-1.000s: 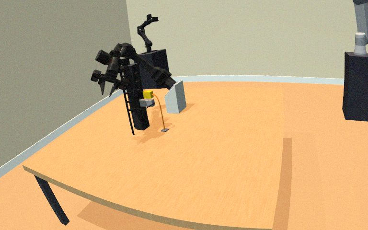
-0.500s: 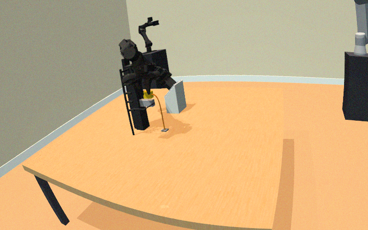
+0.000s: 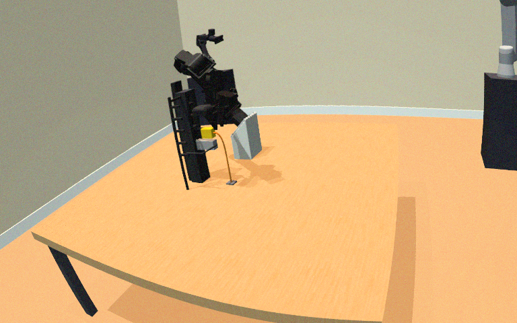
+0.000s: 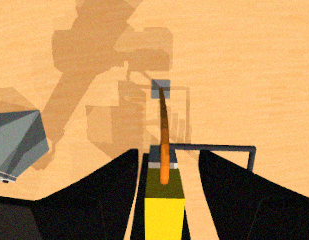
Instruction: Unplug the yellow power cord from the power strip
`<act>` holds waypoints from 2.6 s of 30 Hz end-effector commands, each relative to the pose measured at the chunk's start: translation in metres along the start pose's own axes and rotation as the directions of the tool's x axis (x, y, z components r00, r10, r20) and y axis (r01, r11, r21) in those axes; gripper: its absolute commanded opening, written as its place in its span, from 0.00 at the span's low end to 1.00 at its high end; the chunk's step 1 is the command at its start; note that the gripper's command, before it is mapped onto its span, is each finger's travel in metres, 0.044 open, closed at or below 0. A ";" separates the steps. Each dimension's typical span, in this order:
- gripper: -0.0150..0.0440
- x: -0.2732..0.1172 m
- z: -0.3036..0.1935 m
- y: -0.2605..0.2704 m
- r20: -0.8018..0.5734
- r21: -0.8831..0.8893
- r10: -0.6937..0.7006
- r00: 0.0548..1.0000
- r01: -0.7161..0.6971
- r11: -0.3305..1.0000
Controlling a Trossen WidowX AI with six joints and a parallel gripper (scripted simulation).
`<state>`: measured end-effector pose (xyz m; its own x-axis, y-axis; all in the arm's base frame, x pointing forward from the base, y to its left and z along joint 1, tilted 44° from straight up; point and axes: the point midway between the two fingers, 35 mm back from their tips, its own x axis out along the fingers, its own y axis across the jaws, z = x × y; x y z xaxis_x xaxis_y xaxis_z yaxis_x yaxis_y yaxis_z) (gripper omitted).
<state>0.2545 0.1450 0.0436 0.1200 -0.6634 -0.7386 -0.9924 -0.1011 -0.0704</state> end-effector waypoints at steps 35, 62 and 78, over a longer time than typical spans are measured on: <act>0.53 0.009 -0.041 0.001 -0.008 0.004 -0.001 1.000 0.001 1.000; 0.25 0.009 -0.028 -0.002 -0.003 0.013 0.000 1.000 0.000 1.000; 0.25 0.005 -0.002 -0.003 -0.001 0.009 -0.001 1.000 0.001 1.000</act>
<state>0.2583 0.1089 0.0562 0.1010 -0.7228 -0.6836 -0.9948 -0.0830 -0.0592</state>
